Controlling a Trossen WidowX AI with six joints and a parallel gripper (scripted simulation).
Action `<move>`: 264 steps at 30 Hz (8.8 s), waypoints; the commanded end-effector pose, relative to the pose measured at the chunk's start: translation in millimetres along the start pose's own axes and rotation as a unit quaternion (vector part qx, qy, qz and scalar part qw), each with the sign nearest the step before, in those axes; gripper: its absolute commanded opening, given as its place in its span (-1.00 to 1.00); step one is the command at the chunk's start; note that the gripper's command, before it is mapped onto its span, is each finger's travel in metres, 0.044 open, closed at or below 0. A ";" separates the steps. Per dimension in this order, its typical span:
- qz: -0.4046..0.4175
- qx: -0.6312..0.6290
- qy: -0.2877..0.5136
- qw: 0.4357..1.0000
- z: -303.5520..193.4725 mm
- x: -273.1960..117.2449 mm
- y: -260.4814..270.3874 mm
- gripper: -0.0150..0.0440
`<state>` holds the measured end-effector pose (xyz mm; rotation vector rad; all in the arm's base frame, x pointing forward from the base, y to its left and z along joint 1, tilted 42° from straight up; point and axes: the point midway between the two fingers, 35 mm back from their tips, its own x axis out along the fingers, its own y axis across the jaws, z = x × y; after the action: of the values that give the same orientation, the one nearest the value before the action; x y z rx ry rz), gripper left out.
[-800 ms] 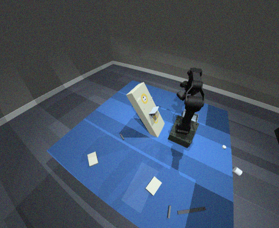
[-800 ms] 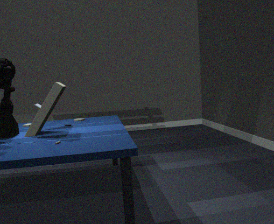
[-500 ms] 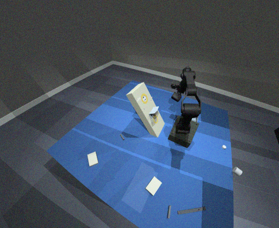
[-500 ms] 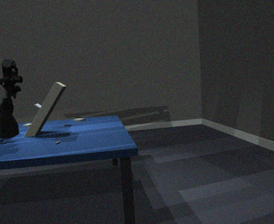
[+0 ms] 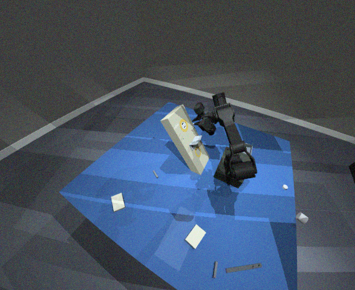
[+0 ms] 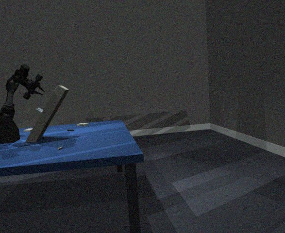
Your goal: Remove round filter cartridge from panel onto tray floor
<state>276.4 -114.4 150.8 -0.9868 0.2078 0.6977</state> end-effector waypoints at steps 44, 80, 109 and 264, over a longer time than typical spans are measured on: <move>-0.017 -0.046 -0.020 0.999 12.4 56.7 -5.2 -0.17; -0.017 -0.046 -0.021 0.999 12.1 66.6 -5.9 -0.17; -0.020 -0.043 -0.024 0.999 12.2 71.3 -6.3 -0.31; 0.168 0.733 0.119 0.648 19.9 -2.3 61.4 0.54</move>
<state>244.2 -88.7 131.9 0.5919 0.9523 0.4600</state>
